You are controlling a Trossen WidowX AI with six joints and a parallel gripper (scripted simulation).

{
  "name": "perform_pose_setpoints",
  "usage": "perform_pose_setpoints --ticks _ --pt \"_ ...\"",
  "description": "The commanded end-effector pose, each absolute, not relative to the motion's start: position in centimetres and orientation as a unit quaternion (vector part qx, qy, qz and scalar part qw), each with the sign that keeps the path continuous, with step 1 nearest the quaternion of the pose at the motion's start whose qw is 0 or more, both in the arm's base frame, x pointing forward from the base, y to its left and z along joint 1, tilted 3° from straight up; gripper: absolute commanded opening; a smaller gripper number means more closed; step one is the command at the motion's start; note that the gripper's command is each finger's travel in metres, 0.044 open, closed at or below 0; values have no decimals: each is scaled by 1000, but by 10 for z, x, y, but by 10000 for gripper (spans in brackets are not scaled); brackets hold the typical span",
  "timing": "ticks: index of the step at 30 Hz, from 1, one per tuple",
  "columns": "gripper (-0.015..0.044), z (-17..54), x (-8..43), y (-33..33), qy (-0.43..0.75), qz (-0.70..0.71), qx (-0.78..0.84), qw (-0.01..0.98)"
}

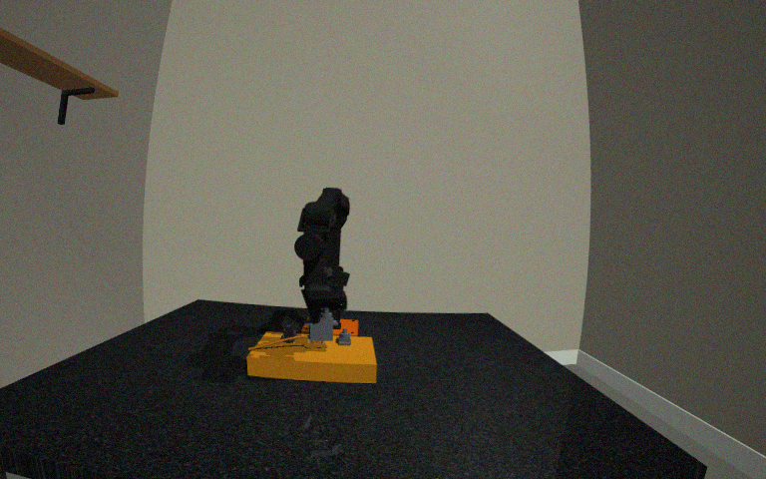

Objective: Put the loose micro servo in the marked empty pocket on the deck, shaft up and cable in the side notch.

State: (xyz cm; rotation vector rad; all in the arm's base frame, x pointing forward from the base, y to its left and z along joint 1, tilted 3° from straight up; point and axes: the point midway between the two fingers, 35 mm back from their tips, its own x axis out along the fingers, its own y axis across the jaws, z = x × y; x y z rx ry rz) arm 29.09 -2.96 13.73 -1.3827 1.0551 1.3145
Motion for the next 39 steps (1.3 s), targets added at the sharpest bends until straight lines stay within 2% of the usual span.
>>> perform_pose_setpoints --ticks 1,21,39 --pt "0 138 292 -31 443 520 -547 484" --pt "0 138 292 -31 593 340 -351 640" --pt "0 138 292 -31 668 142 -138 717"
